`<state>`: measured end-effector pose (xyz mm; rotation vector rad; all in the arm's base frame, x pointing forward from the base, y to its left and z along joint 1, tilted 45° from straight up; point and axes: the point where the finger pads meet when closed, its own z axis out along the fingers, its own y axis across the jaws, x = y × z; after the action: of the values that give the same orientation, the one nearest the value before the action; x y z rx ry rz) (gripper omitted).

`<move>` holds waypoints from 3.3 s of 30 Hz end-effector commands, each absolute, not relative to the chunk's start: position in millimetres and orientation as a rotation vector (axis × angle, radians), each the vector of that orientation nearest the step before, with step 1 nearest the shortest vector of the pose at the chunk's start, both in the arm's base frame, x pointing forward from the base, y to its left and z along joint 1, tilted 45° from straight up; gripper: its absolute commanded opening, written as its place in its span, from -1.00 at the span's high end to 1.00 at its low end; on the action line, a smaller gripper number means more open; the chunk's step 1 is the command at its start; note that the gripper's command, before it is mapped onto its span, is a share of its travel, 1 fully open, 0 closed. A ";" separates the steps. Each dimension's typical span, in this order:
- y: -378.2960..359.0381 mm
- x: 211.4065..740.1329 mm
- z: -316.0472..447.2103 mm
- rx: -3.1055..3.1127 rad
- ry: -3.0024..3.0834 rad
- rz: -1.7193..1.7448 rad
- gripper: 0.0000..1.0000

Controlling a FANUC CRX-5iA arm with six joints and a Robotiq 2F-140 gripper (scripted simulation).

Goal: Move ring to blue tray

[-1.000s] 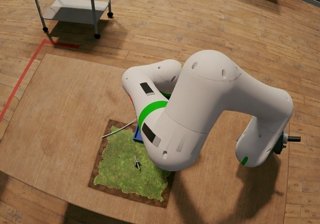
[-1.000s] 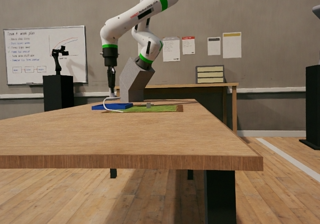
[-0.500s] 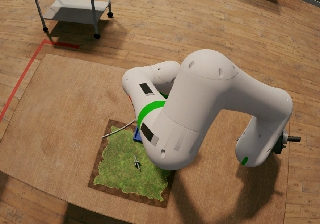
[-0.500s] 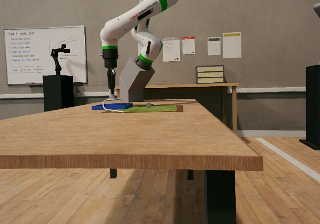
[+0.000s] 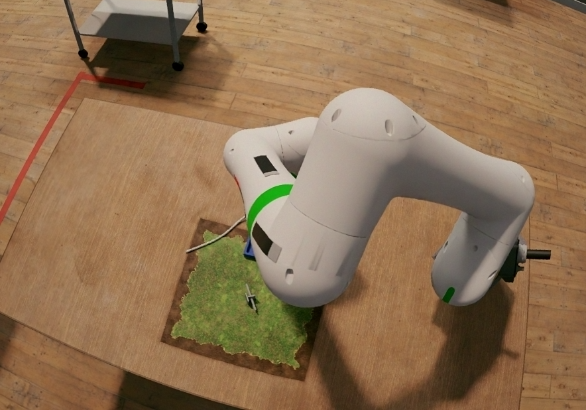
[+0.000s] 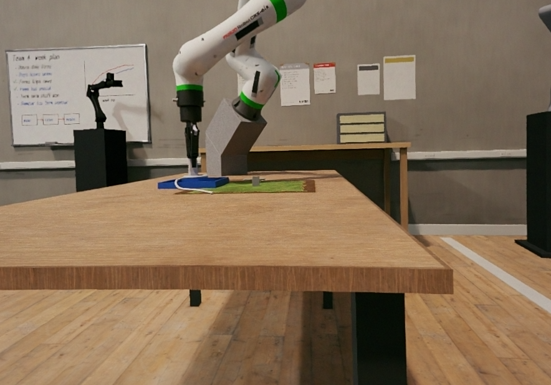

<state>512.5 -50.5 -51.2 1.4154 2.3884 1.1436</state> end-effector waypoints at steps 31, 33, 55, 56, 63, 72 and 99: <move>-40.9 521.9 -64.8 1.415 2.387 1.142 0.80; -40.9 521.9 -64.8 1.415 2.387 1.142 0.80; -40.9 521.9 -64.8 1.415 2.387 1.142 0.80; -40.9 521.9 -64.8 1.415 2.387 1.142 0.80; -40.9 521.9 -64.8 1.415 2.387 1.142 0.80; -40.9 521.9 -64.8 1.415 2.387 1.142 0.52; -40.9 521.9 -64.8 1.415 2.387 1.142 0.52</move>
<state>521.8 -40.1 -65.2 1.4153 2.3883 1.1434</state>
